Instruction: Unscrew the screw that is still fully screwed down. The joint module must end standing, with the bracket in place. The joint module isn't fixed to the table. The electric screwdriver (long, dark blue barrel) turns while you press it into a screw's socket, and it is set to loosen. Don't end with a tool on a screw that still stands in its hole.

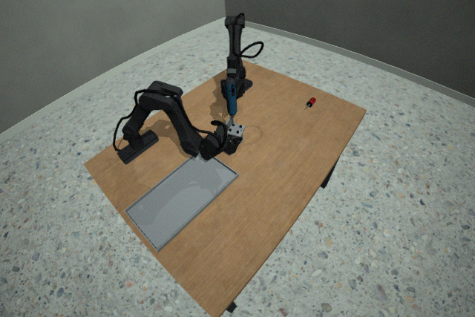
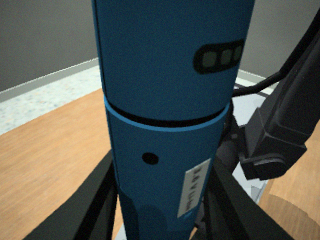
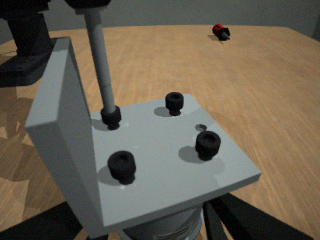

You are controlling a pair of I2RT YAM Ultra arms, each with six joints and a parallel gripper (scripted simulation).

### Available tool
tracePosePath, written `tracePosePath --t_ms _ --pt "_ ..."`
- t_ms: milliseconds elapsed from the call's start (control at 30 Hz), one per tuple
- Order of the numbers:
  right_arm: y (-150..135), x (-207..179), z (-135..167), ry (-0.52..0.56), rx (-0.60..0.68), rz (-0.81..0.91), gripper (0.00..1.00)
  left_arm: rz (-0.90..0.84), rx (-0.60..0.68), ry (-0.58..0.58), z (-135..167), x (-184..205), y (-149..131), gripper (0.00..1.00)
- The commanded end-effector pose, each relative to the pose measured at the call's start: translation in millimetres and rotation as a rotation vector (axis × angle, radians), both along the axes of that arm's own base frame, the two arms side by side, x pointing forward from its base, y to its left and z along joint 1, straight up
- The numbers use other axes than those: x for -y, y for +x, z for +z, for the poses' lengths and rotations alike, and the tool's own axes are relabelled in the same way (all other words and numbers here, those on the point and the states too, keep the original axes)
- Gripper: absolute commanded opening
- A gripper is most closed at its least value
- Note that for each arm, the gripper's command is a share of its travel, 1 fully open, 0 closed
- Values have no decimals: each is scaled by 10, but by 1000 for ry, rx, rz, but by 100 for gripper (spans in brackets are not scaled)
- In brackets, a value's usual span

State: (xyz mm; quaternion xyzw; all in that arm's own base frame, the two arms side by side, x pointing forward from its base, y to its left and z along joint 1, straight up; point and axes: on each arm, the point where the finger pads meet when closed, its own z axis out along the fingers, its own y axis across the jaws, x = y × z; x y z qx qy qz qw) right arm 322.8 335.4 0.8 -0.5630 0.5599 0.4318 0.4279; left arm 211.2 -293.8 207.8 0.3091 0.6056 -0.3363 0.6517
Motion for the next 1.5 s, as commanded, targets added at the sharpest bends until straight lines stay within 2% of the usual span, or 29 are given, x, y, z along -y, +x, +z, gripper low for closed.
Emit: tracePosePath --t_ms 0,867,1100,1133,1200,1467 --pt "38 9 152 21 21 0 59 -1 9 -18 32 12 5 42" --pt "38 9 152 21 21 0 59 -1 19 -33 17 3 1 42" --pt "38 9 152 21 21 0 59 -1 28 -46 74 22 14 42" --pt "38 9 152 21 21 0 59 -1 53 -82 240 3 0 42" --pt "38 9 152 21 21 0 59 -1 62 -95 313 14 6 42" --pt "38 9 152 21 21 0 59 -1 55 -85 337 15 2 42"
